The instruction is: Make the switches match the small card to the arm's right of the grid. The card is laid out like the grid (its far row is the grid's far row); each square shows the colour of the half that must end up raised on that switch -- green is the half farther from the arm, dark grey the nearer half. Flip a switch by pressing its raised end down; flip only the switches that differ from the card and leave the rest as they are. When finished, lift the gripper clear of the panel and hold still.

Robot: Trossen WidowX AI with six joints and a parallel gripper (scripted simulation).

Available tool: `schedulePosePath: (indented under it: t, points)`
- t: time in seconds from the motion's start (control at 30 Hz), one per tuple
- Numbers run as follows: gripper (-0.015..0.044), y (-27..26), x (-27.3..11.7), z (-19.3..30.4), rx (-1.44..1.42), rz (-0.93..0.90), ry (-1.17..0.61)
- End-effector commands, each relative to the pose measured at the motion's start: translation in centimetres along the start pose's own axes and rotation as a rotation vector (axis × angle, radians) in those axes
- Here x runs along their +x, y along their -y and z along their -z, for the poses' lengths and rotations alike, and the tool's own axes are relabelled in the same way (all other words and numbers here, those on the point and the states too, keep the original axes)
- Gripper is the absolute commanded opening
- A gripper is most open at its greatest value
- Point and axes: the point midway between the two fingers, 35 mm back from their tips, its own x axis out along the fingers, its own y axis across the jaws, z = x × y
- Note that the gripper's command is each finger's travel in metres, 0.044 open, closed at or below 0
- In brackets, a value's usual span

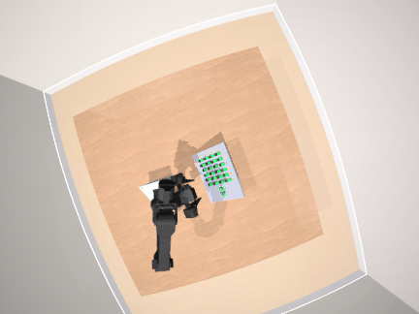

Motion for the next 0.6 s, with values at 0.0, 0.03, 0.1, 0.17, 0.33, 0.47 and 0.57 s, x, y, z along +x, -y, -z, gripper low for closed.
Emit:
schedulePosePath:
  t: [0.0, 0.03, 0.1, 0.17, 0.33, 0.47, 0.57]
  points:
    - [0.0374, 0.0, 0.2, -0.1, 0.0, -0.002, -0.002]
    - [0.0347, -0.1, 0.6, -0.2, 0.001, -0.007, -0.008]
    - [0.0295, -0.1, 2.3, -1.0, 0.003, -0.025, -0.024]
    - [0.0242, 0.1, 4.3, -1.9, 0.006, -0.038, -0.031]
    - [0.0111, 2.5, 9.0, -4.1, 0.01, -0.026, -0.013]
    - [0.0006, 3.0, 9.7, -4.3, 0.01, -0.019, -0.009]
    - [0.0, 2.9, 10.5, -4.3, 0.011, -0.021, -0.004]
